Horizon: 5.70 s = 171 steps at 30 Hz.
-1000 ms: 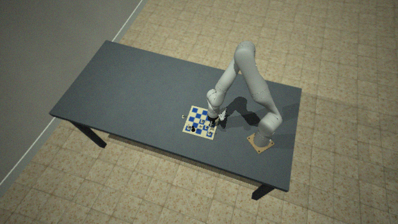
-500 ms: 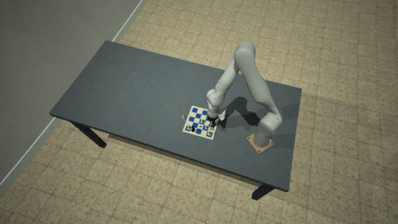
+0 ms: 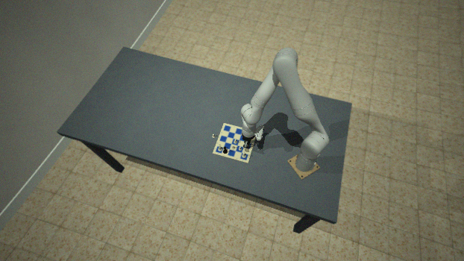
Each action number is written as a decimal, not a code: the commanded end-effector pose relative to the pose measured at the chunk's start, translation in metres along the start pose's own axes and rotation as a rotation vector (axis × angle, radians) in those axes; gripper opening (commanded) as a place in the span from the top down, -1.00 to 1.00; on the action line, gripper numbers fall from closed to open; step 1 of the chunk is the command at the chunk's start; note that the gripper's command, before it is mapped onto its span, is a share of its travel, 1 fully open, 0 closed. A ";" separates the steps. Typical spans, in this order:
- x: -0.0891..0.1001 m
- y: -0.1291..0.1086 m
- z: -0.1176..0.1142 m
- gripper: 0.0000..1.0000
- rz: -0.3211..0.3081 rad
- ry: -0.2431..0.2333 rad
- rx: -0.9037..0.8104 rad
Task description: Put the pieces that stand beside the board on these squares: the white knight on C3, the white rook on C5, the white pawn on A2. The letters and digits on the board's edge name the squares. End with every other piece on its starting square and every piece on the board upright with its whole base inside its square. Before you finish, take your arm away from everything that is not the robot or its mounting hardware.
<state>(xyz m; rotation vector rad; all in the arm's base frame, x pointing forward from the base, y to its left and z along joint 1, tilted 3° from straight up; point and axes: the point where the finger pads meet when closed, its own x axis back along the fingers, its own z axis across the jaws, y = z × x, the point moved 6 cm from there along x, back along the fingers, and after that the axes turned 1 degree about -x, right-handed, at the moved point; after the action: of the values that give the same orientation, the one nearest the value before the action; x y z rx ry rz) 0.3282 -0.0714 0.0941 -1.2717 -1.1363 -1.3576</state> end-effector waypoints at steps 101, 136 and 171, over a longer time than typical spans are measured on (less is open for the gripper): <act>0.076 0.215 0.004 -1.00 -0.001 0.000 -0.844; 0.076 0.215 0.004 0.33 -0.001 0.000 -0.844; 0.049 0.215 0.004 0.33 -0.001 0.000 -0.844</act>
<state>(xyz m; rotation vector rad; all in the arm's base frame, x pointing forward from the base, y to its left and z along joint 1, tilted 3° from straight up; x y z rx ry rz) 0.5400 -0.1011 0.1536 -1.8372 -0.5457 -1.9323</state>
